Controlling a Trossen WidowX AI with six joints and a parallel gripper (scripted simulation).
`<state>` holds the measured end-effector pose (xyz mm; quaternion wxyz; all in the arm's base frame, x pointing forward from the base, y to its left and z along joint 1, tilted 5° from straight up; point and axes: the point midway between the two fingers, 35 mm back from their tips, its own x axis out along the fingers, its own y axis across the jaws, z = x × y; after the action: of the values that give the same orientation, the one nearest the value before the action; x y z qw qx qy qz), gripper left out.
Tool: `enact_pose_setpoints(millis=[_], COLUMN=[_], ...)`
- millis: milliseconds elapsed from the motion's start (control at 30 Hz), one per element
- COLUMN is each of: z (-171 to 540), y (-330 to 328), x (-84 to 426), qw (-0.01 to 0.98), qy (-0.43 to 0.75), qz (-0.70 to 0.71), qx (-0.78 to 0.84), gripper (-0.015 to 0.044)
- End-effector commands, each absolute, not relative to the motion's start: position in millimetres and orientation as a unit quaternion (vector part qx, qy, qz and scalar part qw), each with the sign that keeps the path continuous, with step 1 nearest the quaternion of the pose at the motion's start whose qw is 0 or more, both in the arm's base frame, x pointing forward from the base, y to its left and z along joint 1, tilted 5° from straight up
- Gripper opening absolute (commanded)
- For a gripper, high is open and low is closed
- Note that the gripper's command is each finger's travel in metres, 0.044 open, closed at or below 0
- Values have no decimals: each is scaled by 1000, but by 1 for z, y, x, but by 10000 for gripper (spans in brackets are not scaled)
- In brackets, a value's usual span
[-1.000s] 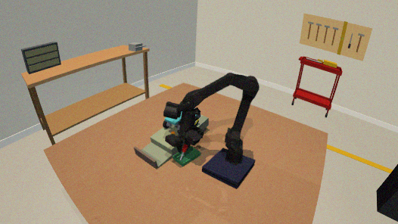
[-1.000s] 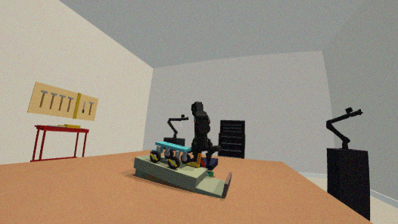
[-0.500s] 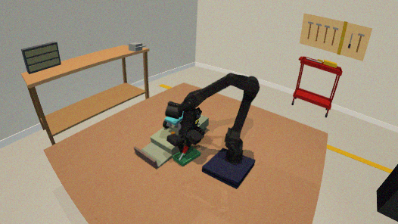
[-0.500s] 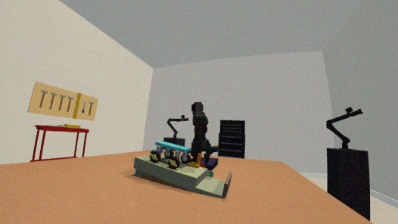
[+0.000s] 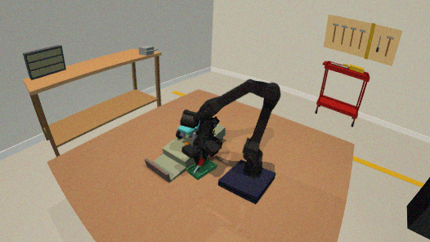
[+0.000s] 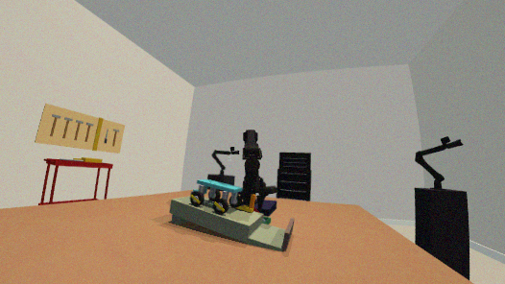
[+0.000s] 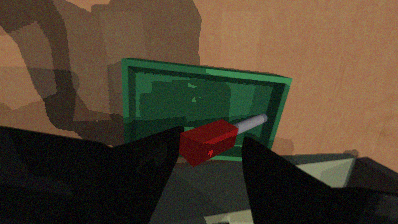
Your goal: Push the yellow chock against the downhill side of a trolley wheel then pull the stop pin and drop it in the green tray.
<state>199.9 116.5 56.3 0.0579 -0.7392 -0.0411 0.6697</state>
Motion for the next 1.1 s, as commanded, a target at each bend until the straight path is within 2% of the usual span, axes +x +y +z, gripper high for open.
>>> enact_pose_setpoints(millis=[0,967,1067], z=[54,42,44], y=[115,101,102], x=[199,198,200], qw=[58,58,58], qy=[-44,-43,-41], qz=[671,671,669], qx=[-738,-738,-740], gripper=[190,190,269])
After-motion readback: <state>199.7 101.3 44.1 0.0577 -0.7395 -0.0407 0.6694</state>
